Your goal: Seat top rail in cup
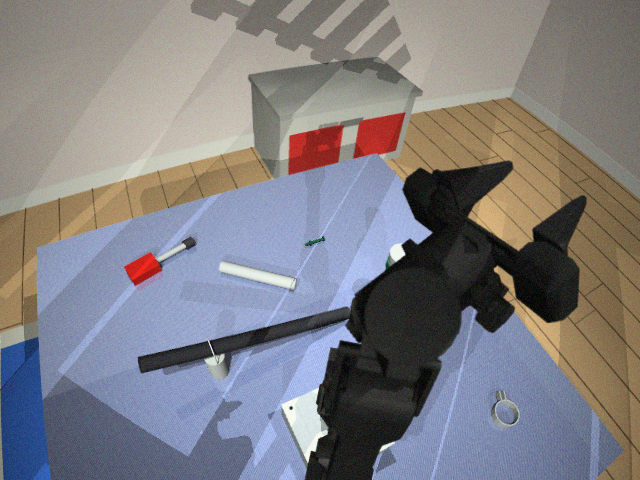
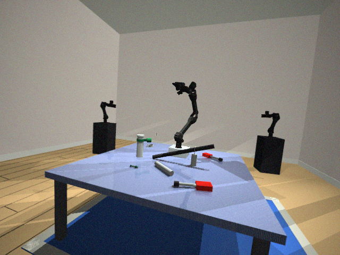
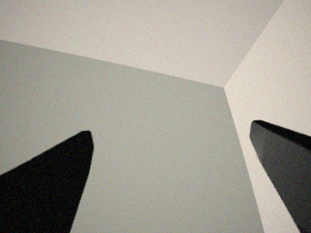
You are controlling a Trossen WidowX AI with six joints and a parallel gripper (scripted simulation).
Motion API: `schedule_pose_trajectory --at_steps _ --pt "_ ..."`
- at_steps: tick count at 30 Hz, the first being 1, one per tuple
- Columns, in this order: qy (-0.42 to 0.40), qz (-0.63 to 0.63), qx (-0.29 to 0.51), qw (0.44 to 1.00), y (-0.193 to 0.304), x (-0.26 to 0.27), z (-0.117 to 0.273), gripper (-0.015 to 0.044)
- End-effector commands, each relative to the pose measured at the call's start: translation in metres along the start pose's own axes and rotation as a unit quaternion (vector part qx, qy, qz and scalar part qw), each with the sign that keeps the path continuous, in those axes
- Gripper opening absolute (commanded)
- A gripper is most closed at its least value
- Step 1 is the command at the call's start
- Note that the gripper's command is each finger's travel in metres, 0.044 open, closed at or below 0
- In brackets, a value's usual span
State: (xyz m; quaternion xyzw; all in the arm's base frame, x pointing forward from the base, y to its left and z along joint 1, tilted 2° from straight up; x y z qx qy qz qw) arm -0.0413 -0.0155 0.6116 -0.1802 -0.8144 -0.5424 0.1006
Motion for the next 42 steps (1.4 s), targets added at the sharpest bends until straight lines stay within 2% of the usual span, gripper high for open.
schedule_pose_trajectory --at_steps 1,4,7,11,15,22,29,35,42 --pt "0.004 0.008 0.0 1.0 0.0 -0.002 -0.001 0.0426" --pt "0.059 0.113 0.0 0.992 -0.008 -0.03 -0.013 0.044" --pt "0.131 0.245 0.013 0.961 -0.019 -0.066 -0.024 0.044" --pt "0.209 0.382 0.044 0.899 -0.035 -0.107 -0.031 0.044" --pt "0.28 0.5 0.09 0.815 -0.053 -0.147 -0.033 0.044" --pt "0.37 0.64 0.189 0.646 -0.084 -0.205 -0.024 0.044" --pt "0.429 0.72 0.313 0.446 -0.121 -0.255 -0.003 0.044" --pt "0.451 0.736 0.431 0.262 -0.155 -0.29 0.023 0.044" --pt "0.44 0.692 0.569 0.059 -0.197 -0.32 0.059 0.044"
Point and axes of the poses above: the point midway between the two fingers, 35 mm back from their tips, its own z axis back along the fingers, its own x axis across the jaws, y = z × x, the point moved 9 cm from there along z, back along the fingers, and after that the axes turned 2 degrees about z, right-handed, at the moved point
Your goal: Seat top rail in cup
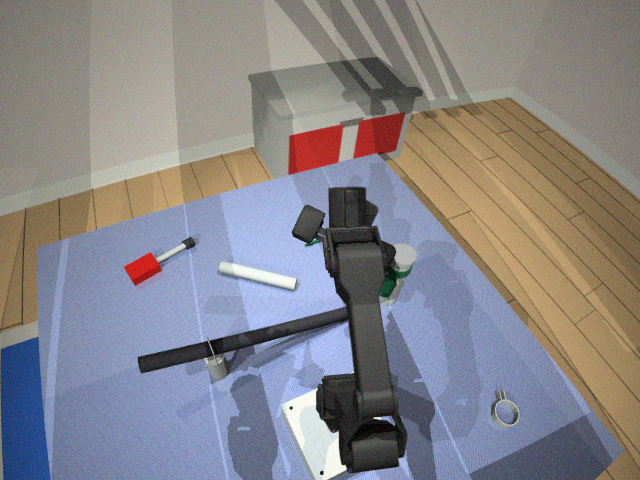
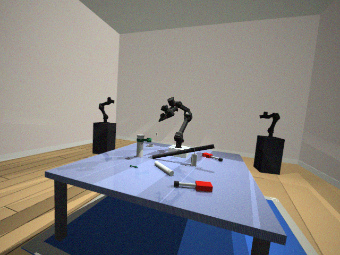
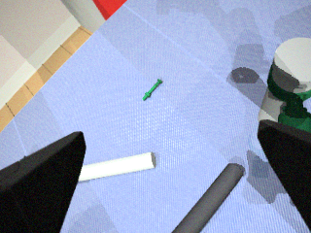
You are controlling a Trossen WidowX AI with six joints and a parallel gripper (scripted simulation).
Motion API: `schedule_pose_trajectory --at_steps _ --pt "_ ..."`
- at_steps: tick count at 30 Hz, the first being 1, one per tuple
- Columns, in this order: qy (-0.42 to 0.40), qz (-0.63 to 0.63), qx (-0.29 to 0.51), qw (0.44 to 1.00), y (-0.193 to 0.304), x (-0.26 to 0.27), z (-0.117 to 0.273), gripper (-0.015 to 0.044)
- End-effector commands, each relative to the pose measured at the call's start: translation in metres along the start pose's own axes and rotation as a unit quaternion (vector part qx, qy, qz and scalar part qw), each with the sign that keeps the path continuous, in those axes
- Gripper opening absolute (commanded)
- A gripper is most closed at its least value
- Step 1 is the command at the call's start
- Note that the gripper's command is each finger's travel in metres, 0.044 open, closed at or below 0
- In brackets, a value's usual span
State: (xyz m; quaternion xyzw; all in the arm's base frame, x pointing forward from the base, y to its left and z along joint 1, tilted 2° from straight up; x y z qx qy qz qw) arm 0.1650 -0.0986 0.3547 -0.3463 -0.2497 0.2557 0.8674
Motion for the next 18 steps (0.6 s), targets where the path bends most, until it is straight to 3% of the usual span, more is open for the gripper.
schedule_pose_trajectory --at_steps 1,5,18 --pt "-0.036 0.183 0.127 0.974 0.047 0.0 -0.035 0.044" --pt "-0.07 0.276 0.187 0.94 0.074 -0.001 -0.049 0.044" --pt "-0.072 0.285 0.19 0.937 0.074 -0.002 -0.05 0.044"
Point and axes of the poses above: the point midway between the two fingers, 35 mm back from their tips, its own z axis back along the fingers, its own x axis across the jaws, y = z × x, the point moved 9 cm from there along z, back along the fingers, and after that the axes turned 2 degrees about z, right-handed, at the moved point
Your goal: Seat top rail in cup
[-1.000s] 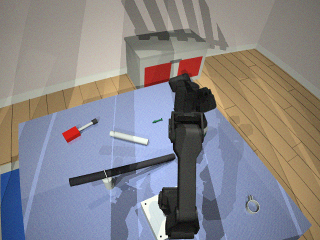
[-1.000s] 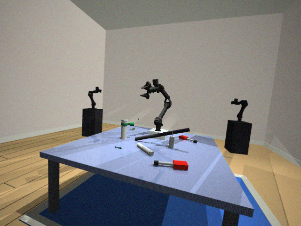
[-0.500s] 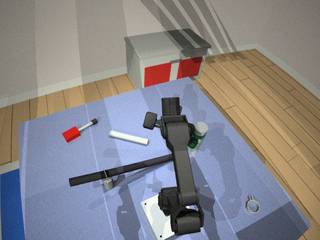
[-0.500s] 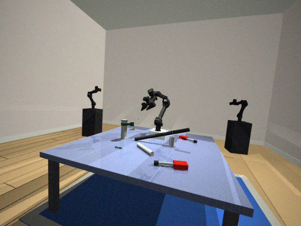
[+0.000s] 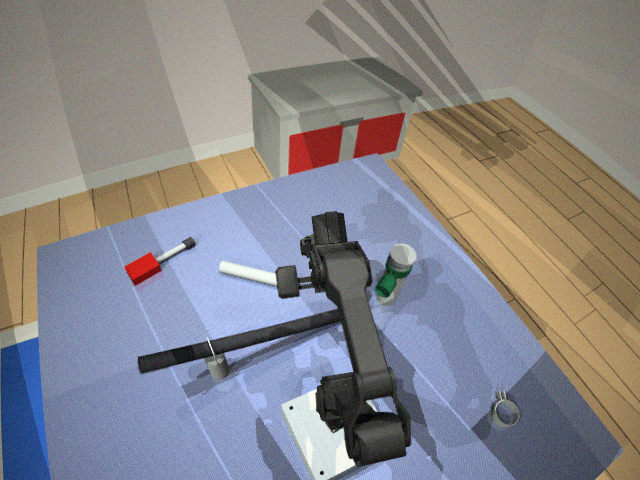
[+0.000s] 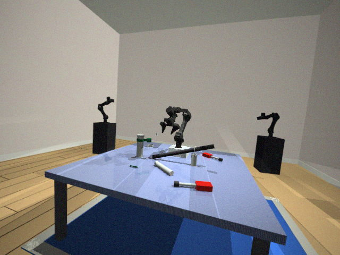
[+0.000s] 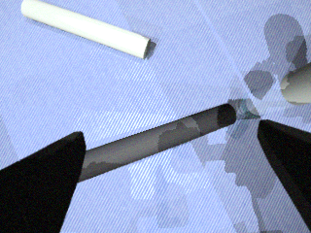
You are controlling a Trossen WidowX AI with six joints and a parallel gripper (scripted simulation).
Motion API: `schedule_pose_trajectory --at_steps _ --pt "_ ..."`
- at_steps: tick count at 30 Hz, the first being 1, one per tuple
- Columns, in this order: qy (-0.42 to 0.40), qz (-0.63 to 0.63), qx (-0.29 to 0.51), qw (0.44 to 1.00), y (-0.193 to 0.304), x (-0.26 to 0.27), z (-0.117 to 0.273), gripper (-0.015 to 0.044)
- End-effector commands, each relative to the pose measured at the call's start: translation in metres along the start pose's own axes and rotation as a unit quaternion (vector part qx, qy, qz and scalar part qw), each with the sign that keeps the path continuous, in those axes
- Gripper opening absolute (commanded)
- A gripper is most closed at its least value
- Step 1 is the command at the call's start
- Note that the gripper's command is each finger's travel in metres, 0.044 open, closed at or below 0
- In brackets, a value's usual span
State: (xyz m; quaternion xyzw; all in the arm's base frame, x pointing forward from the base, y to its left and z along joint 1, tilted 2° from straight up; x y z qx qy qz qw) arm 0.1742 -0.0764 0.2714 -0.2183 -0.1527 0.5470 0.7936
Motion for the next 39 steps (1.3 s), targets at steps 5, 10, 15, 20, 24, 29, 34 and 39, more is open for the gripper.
schedule_pose_trajectory --at_steps 5,10,15,20,24,29,34,39 --pt "-0.004 0.131 0.032 0.991 -0.008 -0.015 -0.006 0.044" --pt "-0.023 0.31 0.066 0.948 -0.02 -0.041 -0.011 0.044" --pt "-0.057 0.472 0.084 0.876 -0.027 -0.073 -0.017 0.044" --pt "-0.096 0.568 0.089 0.812 -0.031 -0.107 -0.022 0.044" --pt "-0.121 0.609 0.085 0.779 -0.03 -0.131 -0.025 0.044" --pt "-0.144 0.67 0.071 0.725 -0.028 -0.152 -0.028 0.044" --pt "-0.164 0.727 0.05 0.665 -0.023 -0.172 -0.029 0.044" --pt "-0.179 0.782 0.025 0.597 -0.018 -0.191 -0.031 0.044"
Point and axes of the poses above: the point midway between the two fingers, 35 mm back from their tips, its own z axis back along the fingers, its own x axis across the jaws, y = z × x, the point moved 9 cm from there along z, back along the fingers, and after that the axes turned 2 degrees about z, right-handed, at the moved point
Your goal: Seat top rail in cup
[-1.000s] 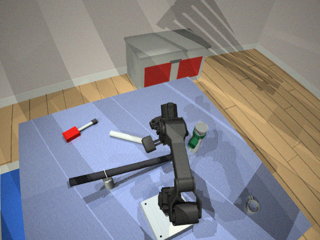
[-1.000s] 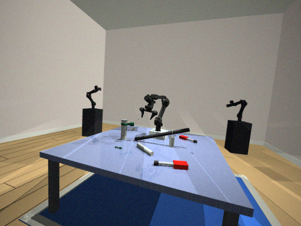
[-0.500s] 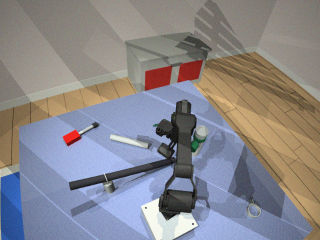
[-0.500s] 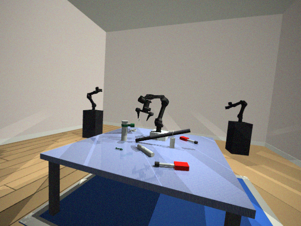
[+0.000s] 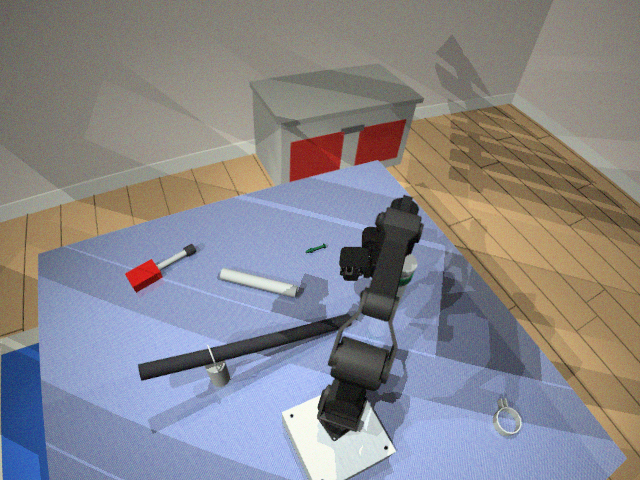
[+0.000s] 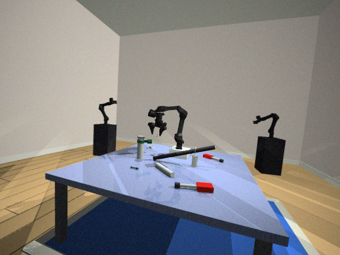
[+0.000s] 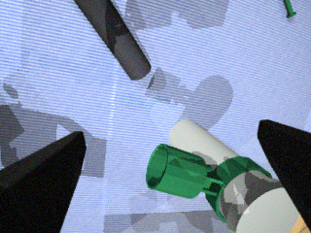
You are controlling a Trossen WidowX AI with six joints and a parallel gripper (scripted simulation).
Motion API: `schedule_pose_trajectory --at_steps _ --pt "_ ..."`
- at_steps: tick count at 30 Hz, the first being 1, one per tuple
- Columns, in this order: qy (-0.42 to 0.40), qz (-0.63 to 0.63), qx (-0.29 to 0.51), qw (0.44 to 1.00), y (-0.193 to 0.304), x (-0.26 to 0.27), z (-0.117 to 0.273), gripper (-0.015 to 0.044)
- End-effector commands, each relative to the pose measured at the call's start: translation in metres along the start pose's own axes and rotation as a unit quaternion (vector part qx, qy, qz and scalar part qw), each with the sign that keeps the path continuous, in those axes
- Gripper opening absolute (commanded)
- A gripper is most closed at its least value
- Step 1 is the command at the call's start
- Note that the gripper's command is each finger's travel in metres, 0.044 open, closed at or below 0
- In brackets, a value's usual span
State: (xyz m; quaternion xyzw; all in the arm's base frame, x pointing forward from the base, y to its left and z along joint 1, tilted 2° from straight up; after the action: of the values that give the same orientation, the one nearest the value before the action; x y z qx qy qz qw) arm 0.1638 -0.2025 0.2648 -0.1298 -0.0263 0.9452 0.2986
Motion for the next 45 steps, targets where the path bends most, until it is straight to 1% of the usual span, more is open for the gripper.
schedule_pose_trajectory --at_steps 1,11,30,35,45 --pt "-0.017 0.288 -0.059 0.956 0.072 -0.011 -0.006 0.044" --pt "-0.002 0.474 -0.071 0.877 0.086 -0.01 -0.007 0.044" --pt "-0.002 0.474 -0.071 0.877 0.086 -0.01 -0.007 0.044" --pt "-0.002 0.474 -0.071 0.877 0.089 -0.006 -0.025 0.044" --pt "-0.003 0.477 -0.071 0.876 0.088 -0.006 -0.034 0.044"
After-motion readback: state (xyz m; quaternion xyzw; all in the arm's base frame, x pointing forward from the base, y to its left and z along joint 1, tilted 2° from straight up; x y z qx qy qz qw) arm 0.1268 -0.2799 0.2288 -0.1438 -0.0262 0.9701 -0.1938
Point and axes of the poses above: the point midway between the two fingers, 35 mm back from their tips, its own z axis back along the fingers, its own x axis across the jaws, y = z × x, the point moved 9 cm from there along z, back along the fingers, and after that the axes turned 2 degrees about z, right-handed, at the moved point
